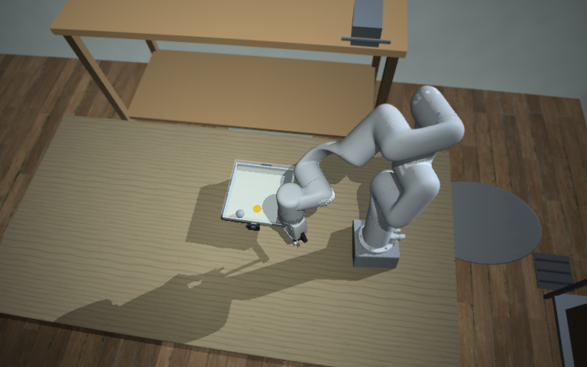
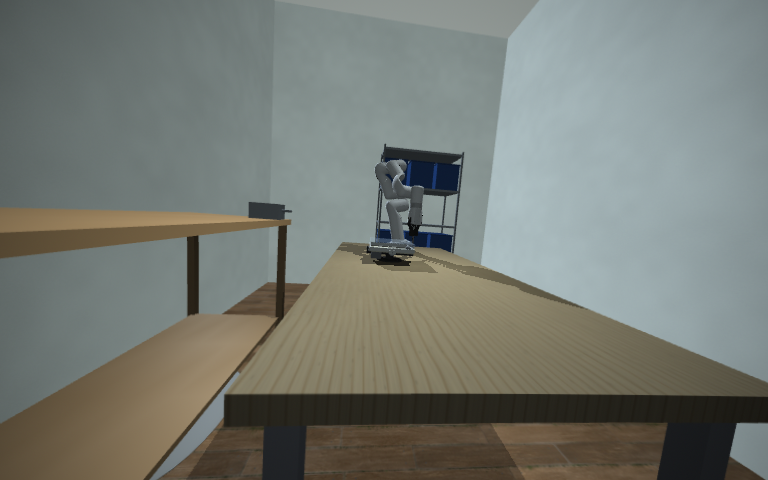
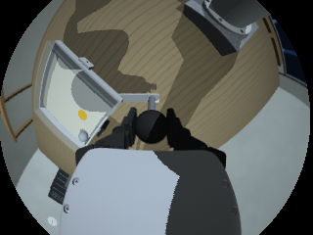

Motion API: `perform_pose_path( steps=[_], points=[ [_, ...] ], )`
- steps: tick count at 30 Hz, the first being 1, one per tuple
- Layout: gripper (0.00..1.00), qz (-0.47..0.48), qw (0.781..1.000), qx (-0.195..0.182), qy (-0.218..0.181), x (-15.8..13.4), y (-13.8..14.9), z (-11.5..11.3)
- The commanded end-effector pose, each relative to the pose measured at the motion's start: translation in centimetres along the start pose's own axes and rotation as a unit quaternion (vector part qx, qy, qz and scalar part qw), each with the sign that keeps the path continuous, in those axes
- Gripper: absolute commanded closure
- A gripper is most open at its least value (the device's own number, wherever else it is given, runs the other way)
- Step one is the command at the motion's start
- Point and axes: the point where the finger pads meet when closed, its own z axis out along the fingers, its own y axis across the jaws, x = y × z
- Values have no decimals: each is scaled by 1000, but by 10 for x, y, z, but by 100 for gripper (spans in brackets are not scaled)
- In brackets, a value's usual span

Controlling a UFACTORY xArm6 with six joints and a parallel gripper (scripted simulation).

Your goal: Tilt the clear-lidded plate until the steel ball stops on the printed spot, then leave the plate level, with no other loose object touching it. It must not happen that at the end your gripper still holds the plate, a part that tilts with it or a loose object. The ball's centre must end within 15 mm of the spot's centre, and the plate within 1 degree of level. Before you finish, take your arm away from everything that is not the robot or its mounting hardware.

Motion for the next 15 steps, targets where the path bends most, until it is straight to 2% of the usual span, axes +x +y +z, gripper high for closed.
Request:
perform_pose_path(
  steps=[1,15],
  points=[
    [100,0,1000,1,-2,2,-1,0],
    [100,0,1000,1,-2,0,0,0]
  ],
)
